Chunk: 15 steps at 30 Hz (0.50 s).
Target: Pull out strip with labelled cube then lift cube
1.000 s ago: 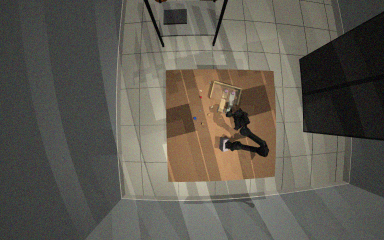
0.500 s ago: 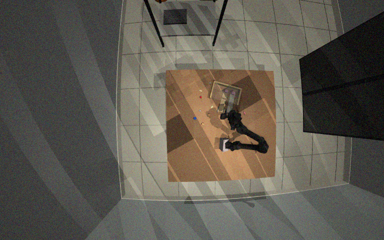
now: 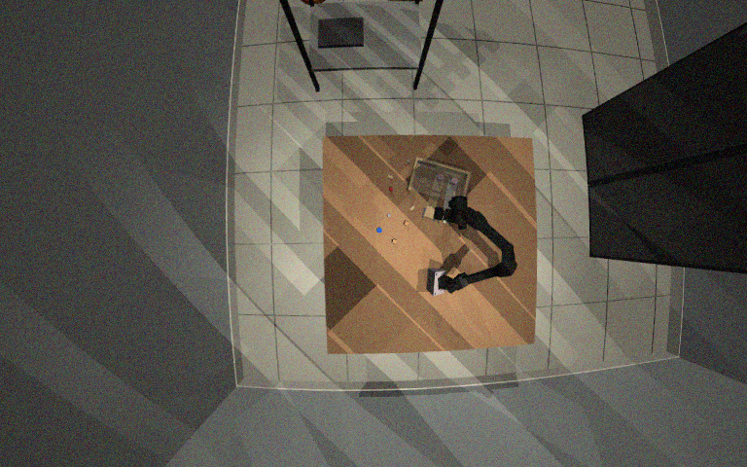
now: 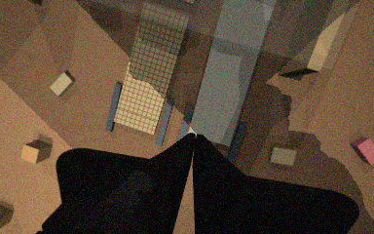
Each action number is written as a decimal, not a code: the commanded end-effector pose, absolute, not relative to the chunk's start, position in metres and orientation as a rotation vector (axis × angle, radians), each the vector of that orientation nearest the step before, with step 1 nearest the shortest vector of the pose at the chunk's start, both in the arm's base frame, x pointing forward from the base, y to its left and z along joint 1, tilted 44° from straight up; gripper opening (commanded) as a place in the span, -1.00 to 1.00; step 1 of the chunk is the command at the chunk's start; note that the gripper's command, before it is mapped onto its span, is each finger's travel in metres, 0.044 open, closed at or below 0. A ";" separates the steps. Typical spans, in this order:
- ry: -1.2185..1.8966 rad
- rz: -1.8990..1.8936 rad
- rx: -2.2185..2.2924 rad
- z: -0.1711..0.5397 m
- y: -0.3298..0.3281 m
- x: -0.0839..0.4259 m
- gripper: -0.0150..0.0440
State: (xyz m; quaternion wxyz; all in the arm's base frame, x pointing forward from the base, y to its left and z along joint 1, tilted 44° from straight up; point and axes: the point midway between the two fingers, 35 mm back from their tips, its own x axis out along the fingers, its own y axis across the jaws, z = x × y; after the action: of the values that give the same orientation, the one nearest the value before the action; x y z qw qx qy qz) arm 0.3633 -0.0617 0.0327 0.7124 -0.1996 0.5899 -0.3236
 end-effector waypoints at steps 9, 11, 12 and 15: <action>1.463 -0.873 -0.321 0.036 -0.098 0.364 -0.49; 1.463 -0.873 -0.321 0.034 -0.099 0.364 -0.49; 1.463 -0.873 -0.321 0.033 -0.100 0.364 -0.49; 1.463 -0.873 -0.321 0.029 -0.104 0.364 -0.49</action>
State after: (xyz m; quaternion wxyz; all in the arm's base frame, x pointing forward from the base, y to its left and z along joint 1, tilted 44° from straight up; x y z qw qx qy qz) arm 0.3645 -0.1002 0.0325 0.6481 -0.1423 0.6419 -0.3844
